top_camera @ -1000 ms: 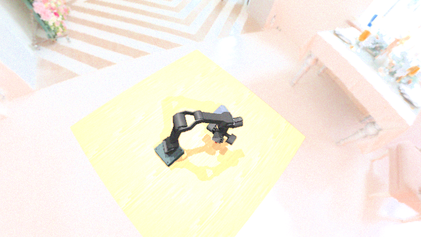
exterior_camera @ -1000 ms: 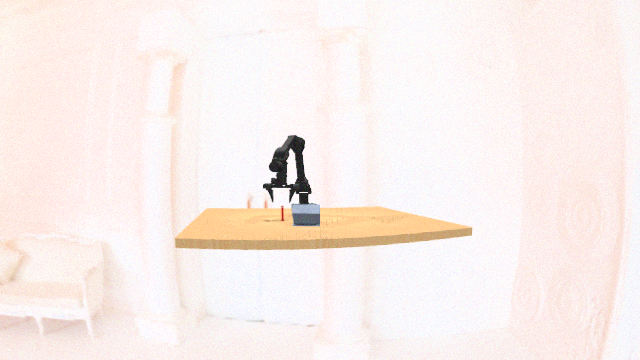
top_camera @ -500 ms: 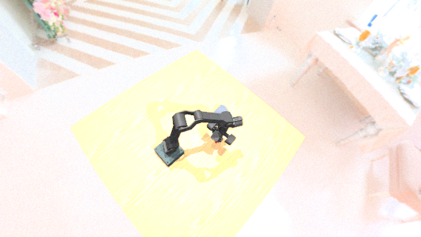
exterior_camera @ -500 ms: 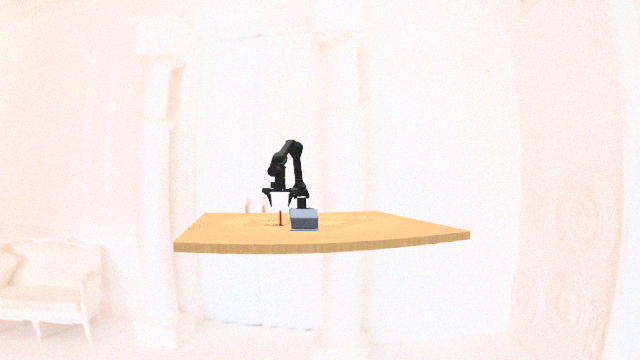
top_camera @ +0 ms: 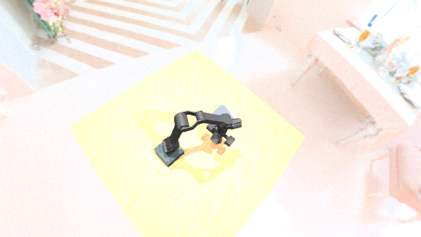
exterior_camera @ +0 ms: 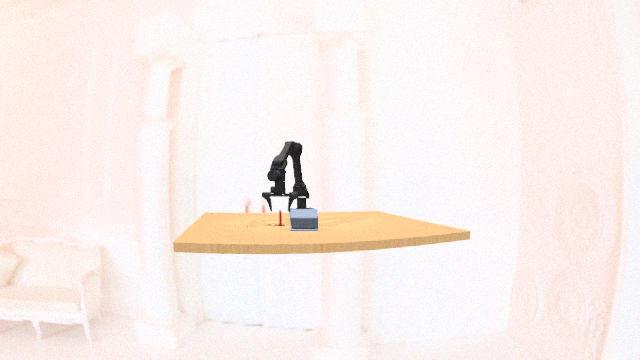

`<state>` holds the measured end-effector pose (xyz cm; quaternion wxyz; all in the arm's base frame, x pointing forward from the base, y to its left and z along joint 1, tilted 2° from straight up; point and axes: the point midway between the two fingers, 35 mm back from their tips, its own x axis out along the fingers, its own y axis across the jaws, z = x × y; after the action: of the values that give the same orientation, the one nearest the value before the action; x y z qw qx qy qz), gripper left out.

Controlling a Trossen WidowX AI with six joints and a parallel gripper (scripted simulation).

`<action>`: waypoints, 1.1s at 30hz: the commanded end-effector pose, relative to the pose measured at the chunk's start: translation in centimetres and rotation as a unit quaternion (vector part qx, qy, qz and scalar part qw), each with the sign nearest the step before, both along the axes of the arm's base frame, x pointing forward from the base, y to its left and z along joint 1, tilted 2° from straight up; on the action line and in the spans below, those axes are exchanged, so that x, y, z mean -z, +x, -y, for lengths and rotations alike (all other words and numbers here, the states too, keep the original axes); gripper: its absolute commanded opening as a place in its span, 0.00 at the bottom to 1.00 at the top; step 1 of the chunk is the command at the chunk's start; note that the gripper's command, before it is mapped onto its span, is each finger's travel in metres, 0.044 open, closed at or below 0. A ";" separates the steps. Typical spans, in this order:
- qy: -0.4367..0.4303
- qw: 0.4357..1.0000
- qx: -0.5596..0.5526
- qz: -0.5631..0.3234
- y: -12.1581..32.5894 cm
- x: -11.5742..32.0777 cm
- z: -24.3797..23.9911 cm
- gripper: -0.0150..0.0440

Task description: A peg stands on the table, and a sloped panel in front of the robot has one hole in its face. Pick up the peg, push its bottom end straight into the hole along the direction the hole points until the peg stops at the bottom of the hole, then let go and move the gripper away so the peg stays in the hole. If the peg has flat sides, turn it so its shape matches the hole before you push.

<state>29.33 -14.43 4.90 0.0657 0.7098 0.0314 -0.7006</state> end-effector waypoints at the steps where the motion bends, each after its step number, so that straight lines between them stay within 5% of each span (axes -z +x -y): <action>1: 0.005 1.000 0.002 -0.005 -0.1 1.1 -0.1 1.00; 24: 0.005 1.000 0.002 -0.005 -0.3 3.7 -0.1 1.00; 33: 0.001 1.000 0.001 -0.003 -0.2 3.4 0.0 0.60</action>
<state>29.10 -14.43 1.51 0.0634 0.7079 0.0320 -0.7028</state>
